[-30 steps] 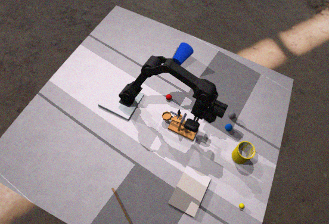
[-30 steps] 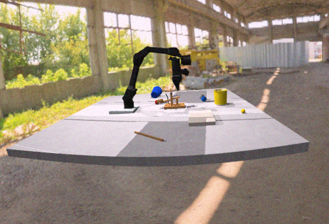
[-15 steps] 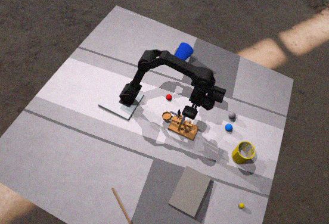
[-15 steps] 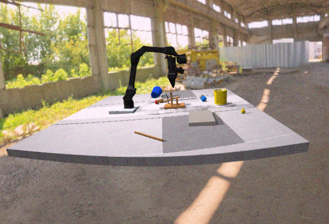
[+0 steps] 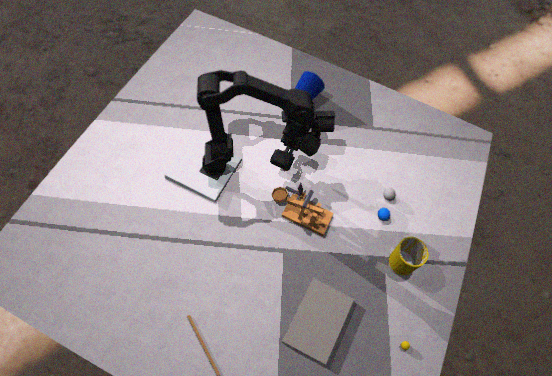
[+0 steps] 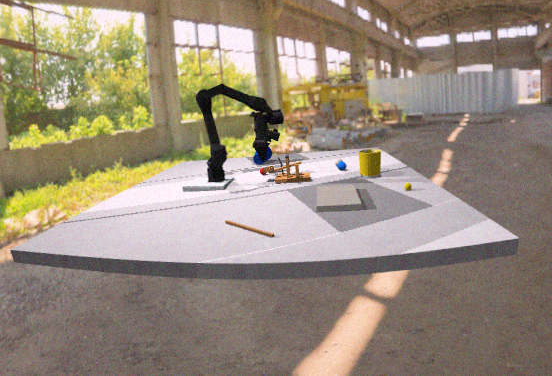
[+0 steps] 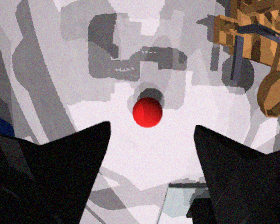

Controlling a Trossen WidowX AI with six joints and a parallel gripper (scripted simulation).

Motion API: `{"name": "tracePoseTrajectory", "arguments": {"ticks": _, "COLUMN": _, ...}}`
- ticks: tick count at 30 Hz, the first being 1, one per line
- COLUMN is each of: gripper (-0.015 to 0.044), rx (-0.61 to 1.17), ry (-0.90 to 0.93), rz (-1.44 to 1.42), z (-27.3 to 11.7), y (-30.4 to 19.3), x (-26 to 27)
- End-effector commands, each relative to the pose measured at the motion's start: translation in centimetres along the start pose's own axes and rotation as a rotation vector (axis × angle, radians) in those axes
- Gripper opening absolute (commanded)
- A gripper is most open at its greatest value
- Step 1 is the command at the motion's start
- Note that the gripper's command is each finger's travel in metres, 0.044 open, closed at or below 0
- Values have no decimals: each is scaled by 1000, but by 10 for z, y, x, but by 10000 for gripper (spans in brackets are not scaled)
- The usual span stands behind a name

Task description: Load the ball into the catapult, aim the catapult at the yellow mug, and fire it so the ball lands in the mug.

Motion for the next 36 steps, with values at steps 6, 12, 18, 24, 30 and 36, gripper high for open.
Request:
{"name": "tracePoseTrajectory", "arguments": {"ticks": 6, "gripper": 300, "rx": -10, "ry": 1, "rz": 13, "z": 17, "y": -10, "x": 1}}
{"name": "tracePoseTrajectory", "arguments": {"ticks": 12, "gripper": 300, "rx": -10, "ry": 1, "rz": 13, "z": 24, "y": -10, "x": 1}}
{"name": "tracePoseTrajectory", "arguments": {"ticks": 18, "gripper": 300, "rx": -10, "ry": 1, "rz": 13, "z": 34, "y": -10, "x": 2}}
{"name": "tracePoseTrajectory", "arguments": {"ticks": 24, "gripper": 300, "rx": -10, "ry": 1, "rz": 13, "z": 44, "y": -10, "x": 2}}
{"name": "tracePoseTrajectory", "arguments": {"ticks": 30, "gripper": 300, "rx": -10, "ry": 1, "rz": 13, "z": 54, "y": -10, "x": 2}}
{"name": "tracePoseTrajectory", "arguments": {"ticks": 36, "gripper": 300, "rx": -10, "ry": 1, "rz": 13, "z": 61, "y": -10, "x": 2}}
Point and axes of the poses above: the point midway between the two fingers, 35 mm back from their tips, its own z axis out along the fingers, its own x axis across the jaws, y = z × x, the point moved 9 cm from there along -z, back along the fingers, and after that the axes turned 10 degrees about z, right-handed, at the moved point
